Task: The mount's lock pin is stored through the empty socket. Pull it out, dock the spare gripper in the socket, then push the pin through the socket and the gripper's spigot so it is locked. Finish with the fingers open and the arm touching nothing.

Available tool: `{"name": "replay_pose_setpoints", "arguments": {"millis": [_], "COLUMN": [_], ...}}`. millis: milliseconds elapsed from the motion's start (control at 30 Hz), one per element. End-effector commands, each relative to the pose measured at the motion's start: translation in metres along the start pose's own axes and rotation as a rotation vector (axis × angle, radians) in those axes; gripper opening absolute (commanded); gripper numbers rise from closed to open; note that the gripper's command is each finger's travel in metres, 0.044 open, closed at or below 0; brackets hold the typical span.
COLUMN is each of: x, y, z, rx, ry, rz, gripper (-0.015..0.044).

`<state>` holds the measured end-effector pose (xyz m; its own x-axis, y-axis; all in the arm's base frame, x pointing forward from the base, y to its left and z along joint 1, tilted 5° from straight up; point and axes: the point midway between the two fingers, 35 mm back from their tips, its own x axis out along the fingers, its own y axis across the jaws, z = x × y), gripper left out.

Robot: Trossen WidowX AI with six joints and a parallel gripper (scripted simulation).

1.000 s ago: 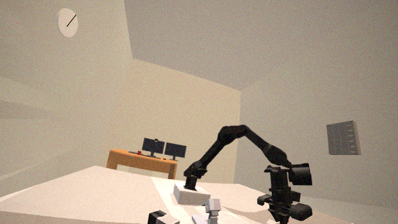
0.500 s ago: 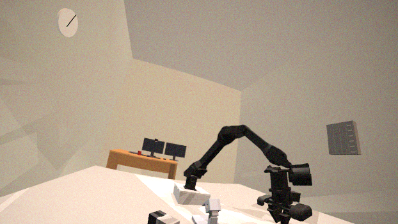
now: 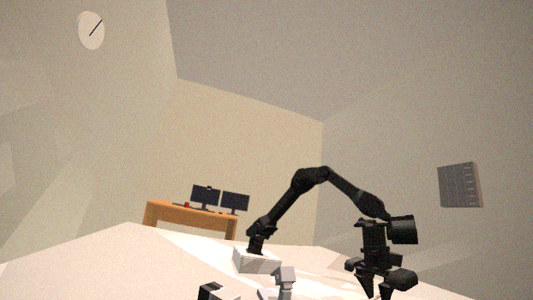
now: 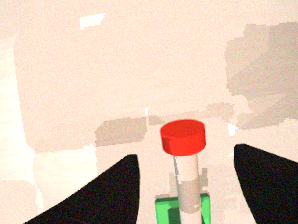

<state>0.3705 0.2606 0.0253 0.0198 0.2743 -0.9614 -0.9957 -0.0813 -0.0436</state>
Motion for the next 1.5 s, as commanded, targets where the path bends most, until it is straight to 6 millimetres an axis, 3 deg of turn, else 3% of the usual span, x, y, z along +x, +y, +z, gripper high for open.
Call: {"name": "replay_pose_setpoints", "arguments": {"millis": [0, 800, 833, 967, 1033, 1167, 1200, 1467], "x": [-0.011, -0.062, -0.054, -0.054, -0.063, -0.112, -0.118, -0.120], "y": [-0.001, -0.004, -0.004, -0.004, -0.005, -0.008, -0.008, -0.007], "z": [0.002, 0.012, 0.010, 0.010, 0.003, -0.038, -0.043, -0.045], "rx": [0.000, 0.012, 0.013, 0.013, 0.006, -0.029, -0.034, -0.035], "ry": [0.000, 0.005, 0.005, 0.005, 0.003, -0.017, -0.021, -0.022], "rz": [0.000, 0.006, 0.006, 0.006, 0.012, 0.048, 0.052, 0.053], "gripper": [0.0200, 0.0200, 0.0226, 0.0331, 0.0279, 0.0180, 0.0180, 0.0180]}}
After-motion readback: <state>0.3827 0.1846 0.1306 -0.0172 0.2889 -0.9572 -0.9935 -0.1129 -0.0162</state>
